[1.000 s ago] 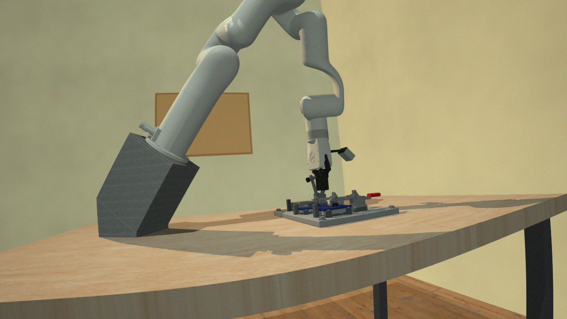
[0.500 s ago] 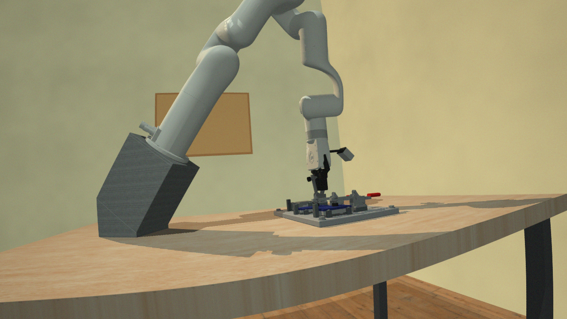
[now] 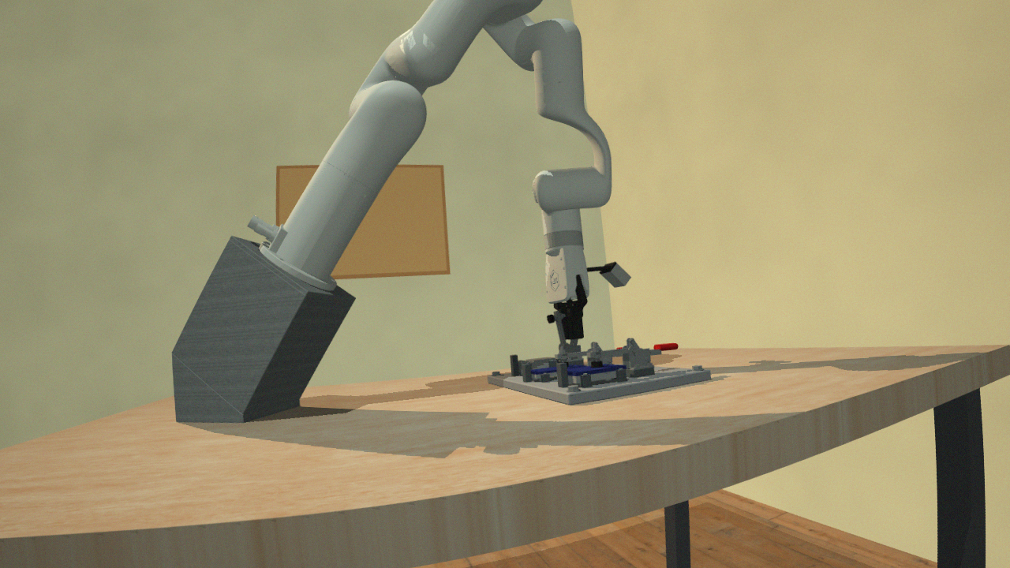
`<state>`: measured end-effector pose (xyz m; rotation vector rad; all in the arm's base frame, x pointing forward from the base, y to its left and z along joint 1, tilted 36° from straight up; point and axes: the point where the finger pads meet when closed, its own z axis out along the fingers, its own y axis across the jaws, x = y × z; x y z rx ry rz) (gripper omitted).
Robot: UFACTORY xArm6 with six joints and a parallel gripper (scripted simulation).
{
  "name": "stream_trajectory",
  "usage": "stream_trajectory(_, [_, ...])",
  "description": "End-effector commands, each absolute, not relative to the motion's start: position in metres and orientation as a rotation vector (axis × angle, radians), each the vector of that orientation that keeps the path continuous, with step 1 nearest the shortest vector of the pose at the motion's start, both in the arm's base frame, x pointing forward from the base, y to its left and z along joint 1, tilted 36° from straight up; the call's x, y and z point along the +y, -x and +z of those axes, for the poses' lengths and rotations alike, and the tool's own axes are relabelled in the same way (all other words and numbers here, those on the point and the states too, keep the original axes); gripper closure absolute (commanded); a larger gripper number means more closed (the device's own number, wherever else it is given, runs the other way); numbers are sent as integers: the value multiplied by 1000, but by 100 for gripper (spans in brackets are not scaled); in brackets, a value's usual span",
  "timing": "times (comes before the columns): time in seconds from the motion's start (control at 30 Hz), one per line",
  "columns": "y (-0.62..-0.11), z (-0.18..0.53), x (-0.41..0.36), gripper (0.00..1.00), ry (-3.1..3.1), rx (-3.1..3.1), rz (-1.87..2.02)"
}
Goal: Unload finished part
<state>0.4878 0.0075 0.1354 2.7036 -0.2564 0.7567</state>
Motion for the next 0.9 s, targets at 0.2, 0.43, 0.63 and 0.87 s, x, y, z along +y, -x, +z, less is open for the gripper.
stream_trajectory(0.2, [-488, 137, 8, 100, -2704, -256, 761])
stream_trajectory(0.43, [-488, 137, 8, 100, -2704, -256, 761])
stream_trajectory(0.63, [-487, 136, 8, 100, -2704, -256, 761])
stream_trajectory(0.87, [-485, 135, 8, 100, -2704, -256, 761])
